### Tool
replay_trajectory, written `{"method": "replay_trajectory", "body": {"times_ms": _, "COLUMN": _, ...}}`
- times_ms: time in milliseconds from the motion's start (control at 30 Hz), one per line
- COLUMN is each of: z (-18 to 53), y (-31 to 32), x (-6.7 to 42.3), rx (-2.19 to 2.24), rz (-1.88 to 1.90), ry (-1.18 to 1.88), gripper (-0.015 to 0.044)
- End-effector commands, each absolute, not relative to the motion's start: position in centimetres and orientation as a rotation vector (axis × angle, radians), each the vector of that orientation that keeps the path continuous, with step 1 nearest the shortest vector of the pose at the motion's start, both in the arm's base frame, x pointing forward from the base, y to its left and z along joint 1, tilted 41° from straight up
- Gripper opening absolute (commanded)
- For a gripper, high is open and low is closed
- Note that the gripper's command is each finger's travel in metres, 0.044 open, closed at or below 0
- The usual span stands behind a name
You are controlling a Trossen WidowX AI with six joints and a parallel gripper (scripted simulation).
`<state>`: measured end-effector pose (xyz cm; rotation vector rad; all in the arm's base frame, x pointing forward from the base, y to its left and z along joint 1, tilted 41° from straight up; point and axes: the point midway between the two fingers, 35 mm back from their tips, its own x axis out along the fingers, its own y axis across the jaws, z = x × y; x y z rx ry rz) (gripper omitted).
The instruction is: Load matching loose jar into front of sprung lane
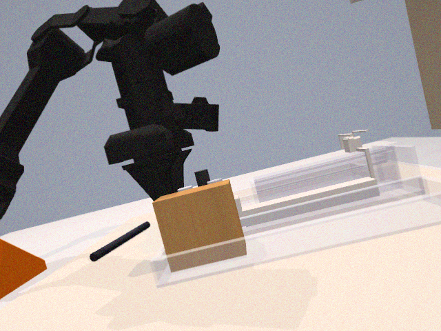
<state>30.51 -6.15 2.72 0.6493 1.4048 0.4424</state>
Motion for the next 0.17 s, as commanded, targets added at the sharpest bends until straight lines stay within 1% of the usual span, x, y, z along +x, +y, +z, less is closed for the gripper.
{"method": "replay_trajectory", "body": {"times_ms": 0, "z": 2.7, "y": -6.3, "x": 29.3, "rx": 0.645, "rz": 0.436, "ry": 1.403, "gripper": 0.0282}}
{"method": "replay_trajectory", "body": {"times_ms": 133, "z": 2.6, "y": -6.1, "x": 27.8, "rx": 0.645, "rz": 0.435, "ry": 1.404, "gripper": 0.0282}}
